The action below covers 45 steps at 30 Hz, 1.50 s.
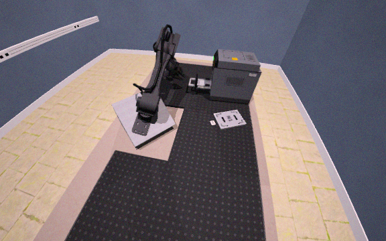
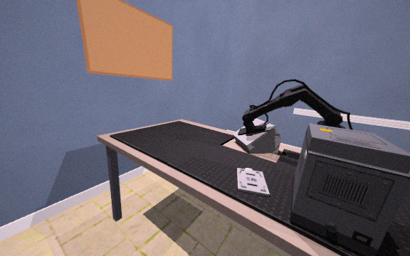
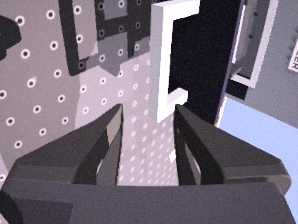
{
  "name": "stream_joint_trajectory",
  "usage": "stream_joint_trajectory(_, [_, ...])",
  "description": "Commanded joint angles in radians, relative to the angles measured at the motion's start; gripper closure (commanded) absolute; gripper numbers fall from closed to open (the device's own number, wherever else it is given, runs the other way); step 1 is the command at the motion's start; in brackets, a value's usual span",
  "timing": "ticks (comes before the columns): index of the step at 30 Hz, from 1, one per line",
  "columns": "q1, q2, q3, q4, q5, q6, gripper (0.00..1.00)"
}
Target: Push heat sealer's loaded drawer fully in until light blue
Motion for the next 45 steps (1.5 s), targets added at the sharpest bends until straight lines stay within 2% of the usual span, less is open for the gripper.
stream_joint_trajectory(1, [-0.003,-0.047,-0.022,0.034,0.028,-0.019,0.7])
stream_joint_trajectory(45, [-0.049,-0.088,-0.115,0.233,0.07,-0.172,0.7])
